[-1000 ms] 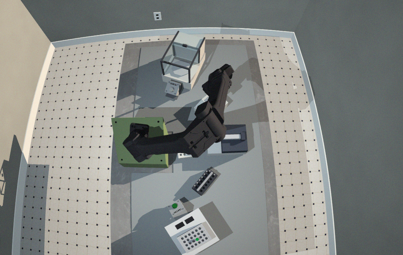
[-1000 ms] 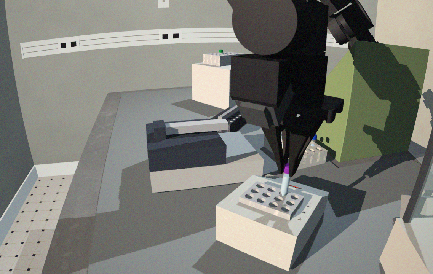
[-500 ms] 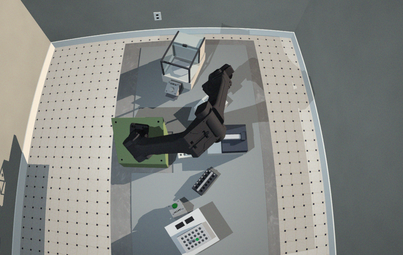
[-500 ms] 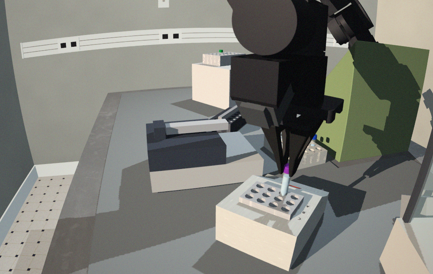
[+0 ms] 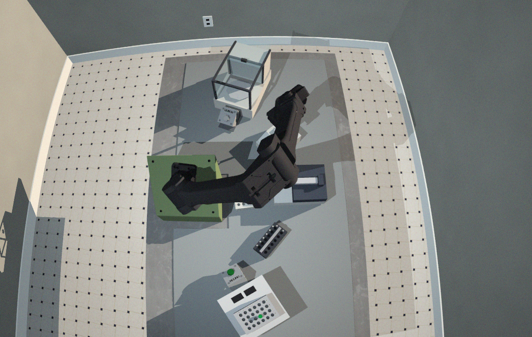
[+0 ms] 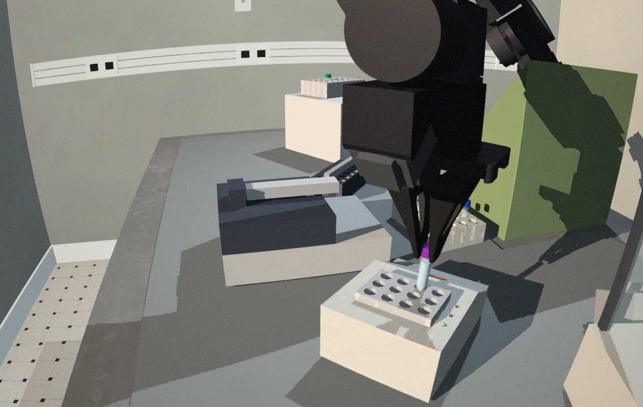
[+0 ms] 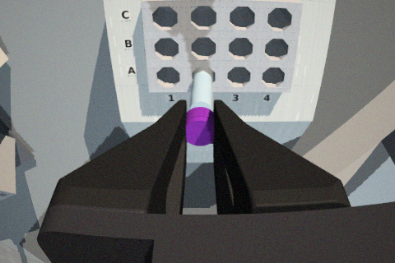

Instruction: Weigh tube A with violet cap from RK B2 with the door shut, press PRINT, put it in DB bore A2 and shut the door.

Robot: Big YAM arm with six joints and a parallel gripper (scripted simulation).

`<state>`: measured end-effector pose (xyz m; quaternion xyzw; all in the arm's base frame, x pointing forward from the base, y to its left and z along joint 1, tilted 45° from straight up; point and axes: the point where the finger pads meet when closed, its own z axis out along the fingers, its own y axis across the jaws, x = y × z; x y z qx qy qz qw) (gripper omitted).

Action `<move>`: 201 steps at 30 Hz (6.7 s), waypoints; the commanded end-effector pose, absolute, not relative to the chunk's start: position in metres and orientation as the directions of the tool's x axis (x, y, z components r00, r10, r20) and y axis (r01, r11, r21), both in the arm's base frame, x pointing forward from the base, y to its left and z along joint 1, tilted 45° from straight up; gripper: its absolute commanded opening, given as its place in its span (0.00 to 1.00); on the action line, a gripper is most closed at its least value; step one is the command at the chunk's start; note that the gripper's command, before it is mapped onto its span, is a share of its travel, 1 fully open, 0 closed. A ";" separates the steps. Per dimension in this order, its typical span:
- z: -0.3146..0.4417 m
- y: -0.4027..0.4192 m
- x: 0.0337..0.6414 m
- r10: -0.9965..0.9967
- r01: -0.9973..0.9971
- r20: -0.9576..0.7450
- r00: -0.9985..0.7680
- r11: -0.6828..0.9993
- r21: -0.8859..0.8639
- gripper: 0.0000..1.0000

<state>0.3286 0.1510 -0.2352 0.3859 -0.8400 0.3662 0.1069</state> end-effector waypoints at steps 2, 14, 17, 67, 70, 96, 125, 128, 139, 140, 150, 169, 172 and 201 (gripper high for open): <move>-0.241 0.147 0.329 -0.564 -0.735 0.479 -0.672 0.434 -0.521 0.09; -0.241 0.147 0.331 -0.565 -0.734 0.478 -0.673 0.435 -0.521 0.09; -0.241 0.148 0.331 -0.565 -0.734 0.477 -0.673 0.435 -0.521 0.09; -0.241 0.151 0.336 -0.567 -0.731 0.471 -0.676 0.437 -0.524 0.09; -0.241 0.150 0.334 -0.567 -0.733 0.474 -0.674 0.435 -0.523 0.09; -0.235 0.158 0.336 -0.577 -0.723 0.449 -0.682 0.438 -0.534 0.09; -0.248 0.144 0.338 -0.568 -0.726 0.462 -0.681 0.440 -0.528 0.09; -0.249 0.142 0.338 -0.567 -0.725 0.463 -0.682 0.441 -0.528 0.09; -0.250 0.143 0.335 -0.577 -0.732 0.463 -0.673 0.429 -0.529 0.09; -0.250 0.140 0.335 -0.573 -0.731 0.465 -0.675 0.432 -0.528 0.09; -0.255 0.131 0.336 -0.565 -0.729 0.470 -0.679 0.438 -0.527 0.09; -0.251 0.142 0.341 -0.577 -0.723 0.451 -0.681 0.437 -0.534 0.09; -0.251 0.142 0.341 -0.577 -0.723 0.451 -0.681 0.437 -0.534 0.09; -0.251 0.142 0.341 -0.577 -0.723 0.451 -0.681 0.437 -0.534 0.09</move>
